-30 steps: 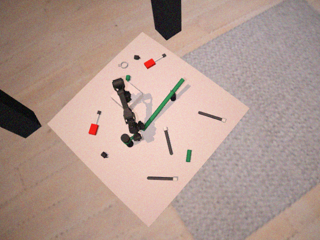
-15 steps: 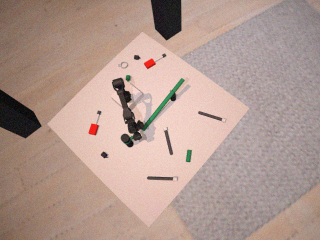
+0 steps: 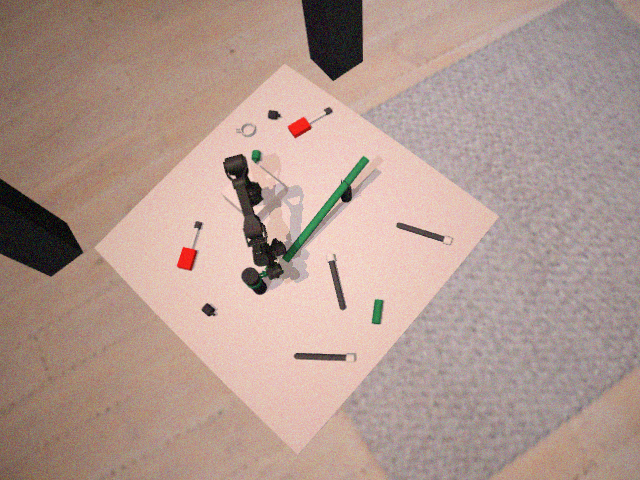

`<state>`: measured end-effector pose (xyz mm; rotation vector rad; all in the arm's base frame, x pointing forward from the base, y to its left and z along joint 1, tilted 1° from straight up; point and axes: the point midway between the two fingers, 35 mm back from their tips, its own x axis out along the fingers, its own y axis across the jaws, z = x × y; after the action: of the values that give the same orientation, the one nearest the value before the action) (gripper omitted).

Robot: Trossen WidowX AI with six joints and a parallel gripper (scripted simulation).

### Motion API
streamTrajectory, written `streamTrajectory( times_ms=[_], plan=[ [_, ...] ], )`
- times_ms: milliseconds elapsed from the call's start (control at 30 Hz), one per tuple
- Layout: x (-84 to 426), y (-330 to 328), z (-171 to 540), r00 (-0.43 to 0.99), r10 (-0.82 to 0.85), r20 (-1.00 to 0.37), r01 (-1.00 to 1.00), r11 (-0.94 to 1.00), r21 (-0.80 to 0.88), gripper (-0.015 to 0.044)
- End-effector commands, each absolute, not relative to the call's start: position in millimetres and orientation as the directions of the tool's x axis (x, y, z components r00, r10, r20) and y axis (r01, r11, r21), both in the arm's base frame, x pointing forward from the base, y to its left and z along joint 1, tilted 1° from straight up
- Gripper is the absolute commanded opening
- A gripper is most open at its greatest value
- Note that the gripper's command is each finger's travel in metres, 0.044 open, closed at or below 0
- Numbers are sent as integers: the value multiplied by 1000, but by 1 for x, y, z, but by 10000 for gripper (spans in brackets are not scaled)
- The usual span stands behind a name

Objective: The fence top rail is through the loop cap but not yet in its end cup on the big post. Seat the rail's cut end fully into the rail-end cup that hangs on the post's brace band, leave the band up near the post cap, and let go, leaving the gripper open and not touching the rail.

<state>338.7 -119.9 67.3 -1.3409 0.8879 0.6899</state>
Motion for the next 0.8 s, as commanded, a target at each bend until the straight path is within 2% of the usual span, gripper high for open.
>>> streamTrajectory(
  times_ms=[0,767],
  plan=[
    [333,-120,68,515,-51,-856,-851,88,-518,0],
    [320,-119,67,516,21,-856,-855,-40,-516,0]
  ],
)
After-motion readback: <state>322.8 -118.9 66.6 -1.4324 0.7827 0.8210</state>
